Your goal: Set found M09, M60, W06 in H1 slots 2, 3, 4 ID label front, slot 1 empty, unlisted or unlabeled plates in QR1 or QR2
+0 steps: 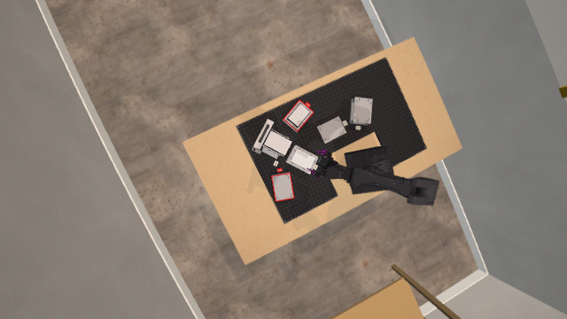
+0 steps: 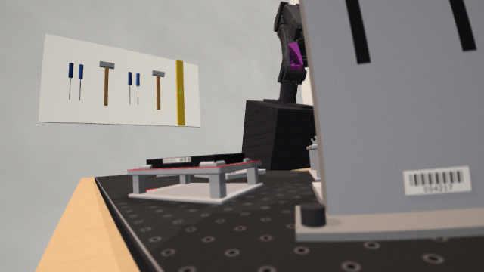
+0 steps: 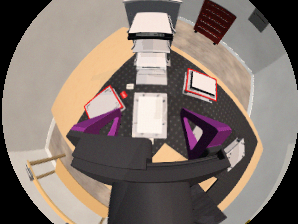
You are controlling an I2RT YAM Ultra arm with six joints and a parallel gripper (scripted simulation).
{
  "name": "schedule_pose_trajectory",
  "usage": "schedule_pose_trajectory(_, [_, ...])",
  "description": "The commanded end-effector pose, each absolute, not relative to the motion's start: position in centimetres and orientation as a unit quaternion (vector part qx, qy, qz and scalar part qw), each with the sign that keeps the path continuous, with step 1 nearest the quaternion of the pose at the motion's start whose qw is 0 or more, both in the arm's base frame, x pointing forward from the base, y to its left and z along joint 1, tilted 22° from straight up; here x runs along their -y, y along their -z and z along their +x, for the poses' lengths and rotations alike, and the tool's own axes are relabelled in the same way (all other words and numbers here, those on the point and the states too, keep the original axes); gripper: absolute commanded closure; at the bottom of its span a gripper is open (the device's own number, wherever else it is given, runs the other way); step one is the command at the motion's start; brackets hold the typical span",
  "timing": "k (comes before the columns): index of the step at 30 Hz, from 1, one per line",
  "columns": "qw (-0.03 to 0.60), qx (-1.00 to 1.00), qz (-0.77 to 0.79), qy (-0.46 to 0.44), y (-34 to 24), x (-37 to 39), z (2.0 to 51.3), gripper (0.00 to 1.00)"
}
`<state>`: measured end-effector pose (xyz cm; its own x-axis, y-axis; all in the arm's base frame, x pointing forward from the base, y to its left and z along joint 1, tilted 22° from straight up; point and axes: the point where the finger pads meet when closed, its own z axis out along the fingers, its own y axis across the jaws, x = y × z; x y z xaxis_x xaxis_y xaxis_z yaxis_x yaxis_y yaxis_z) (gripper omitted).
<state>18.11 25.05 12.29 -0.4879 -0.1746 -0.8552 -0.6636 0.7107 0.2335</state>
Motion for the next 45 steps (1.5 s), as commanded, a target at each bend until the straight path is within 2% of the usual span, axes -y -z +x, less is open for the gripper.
schedule_pose_trajectory(1, [0.450, -0.815, -0.239, -0.277, -12.4, -25.1, 18.7, 0.00])
schedule_pose_trajectory(28, [0.449, -0.815, -0.239, -0.277, -4.9, -28.8, 18.8, 0.00])
schedule_pose_trajectory(45, [0.449, -0.815, -0.239, -0.277, -4.8, -28.8, 18.8, 0.00])
